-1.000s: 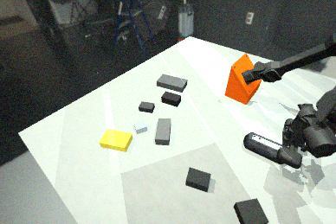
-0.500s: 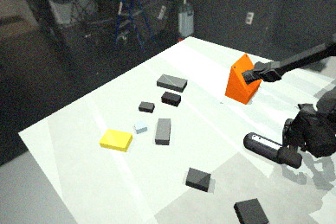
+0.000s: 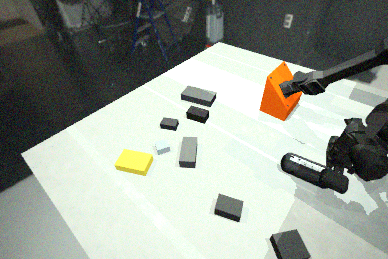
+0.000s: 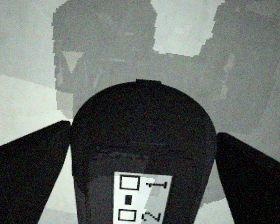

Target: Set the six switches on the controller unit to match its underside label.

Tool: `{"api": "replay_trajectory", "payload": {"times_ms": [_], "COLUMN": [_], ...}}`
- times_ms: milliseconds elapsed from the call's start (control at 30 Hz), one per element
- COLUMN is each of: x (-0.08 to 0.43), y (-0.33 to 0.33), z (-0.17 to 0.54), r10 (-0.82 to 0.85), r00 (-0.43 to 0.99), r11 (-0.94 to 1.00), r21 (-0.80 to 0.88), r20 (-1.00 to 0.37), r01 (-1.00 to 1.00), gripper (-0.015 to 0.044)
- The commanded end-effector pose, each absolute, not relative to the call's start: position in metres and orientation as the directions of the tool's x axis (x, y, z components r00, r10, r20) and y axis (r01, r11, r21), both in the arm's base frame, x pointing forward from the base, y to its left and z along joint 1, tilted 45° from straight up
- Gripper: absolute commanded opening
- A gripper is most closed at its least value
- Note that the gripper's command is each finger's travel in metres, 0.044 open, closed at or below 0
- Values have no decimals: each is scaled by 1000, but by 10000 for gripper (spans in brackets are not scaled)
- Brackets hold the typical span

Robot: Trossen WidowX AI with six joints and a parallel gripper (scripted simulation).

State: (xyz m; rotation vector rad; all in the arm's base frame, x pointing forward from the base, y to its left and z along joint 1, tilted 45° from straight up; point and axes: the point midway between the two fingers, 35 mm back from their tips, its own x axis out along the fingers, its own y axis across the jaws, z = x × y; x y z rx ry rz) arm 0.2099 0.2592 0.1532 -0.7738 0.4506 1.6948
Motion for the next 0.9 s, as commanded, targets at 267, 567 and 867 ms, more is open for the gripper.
{"api": "replay_trajectory", "payload": {"times_ms": [267,567,867], "x": [212,213,215], "y": [251,245,238], "z": [157,160,163], "r10": [704,703,703], "r00": [-120,-120,-120], "r11": [-265,-265,-265], "r21": [-102,-102,-101], "r20": [-700,-701,-701], "r01": [-959,-959,-959], "gripper": [337,337,337]}}
